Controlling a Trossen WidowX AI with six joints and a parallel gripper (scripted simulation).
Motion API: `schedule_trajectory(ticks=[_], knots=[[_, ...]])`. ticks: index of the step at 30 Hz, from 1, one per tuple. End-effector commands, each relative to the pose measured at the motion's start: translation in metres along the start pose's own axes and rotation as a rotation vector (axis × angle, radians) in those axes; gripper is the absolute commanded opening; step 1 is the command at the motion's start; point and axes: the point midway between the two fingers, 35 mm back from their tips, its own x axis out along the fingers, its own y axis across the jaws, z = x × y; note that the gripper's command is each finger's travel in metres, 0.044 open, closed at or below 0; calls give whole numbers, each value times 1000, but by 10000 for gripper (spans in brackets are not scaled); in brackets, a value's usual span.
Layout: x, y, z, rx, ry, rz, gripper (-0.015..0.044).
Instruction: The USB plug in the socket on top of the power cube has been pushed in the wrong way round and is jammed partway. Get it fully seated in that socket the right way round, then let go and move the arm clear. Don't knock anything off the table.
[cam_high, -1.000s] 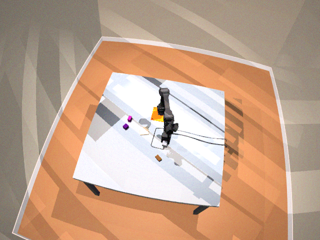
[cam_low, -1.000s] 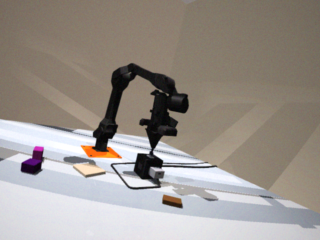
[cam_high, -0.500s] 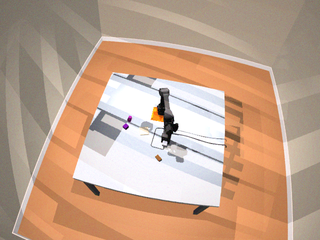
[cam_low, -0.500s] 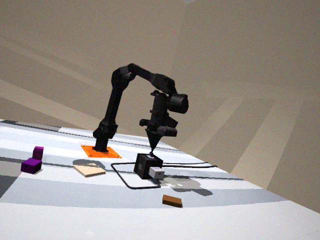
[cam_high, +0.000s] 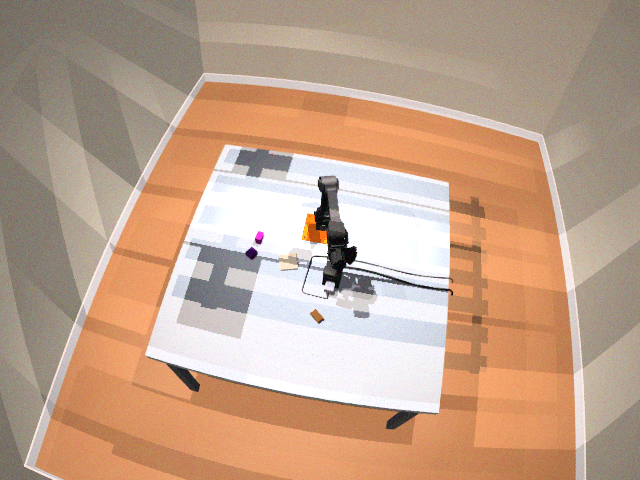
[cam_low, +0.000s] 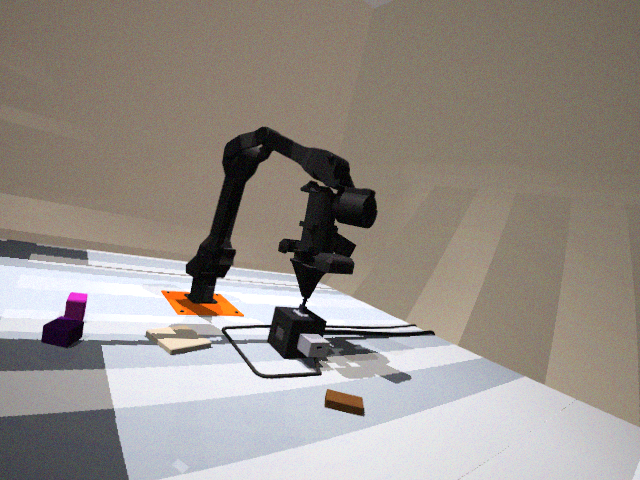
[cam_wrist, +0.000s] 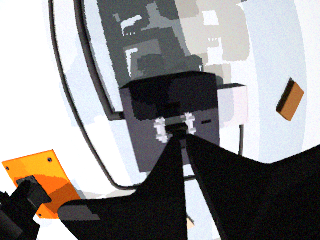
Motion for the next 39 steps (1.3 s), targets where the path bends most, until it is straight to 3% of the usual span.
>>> schedule_trajectory(ticks=[1, 39], knots=[[1, 0, 0, -4, -2, -1, 0], [5, 0, 0, -4, -2, -1, 0]])
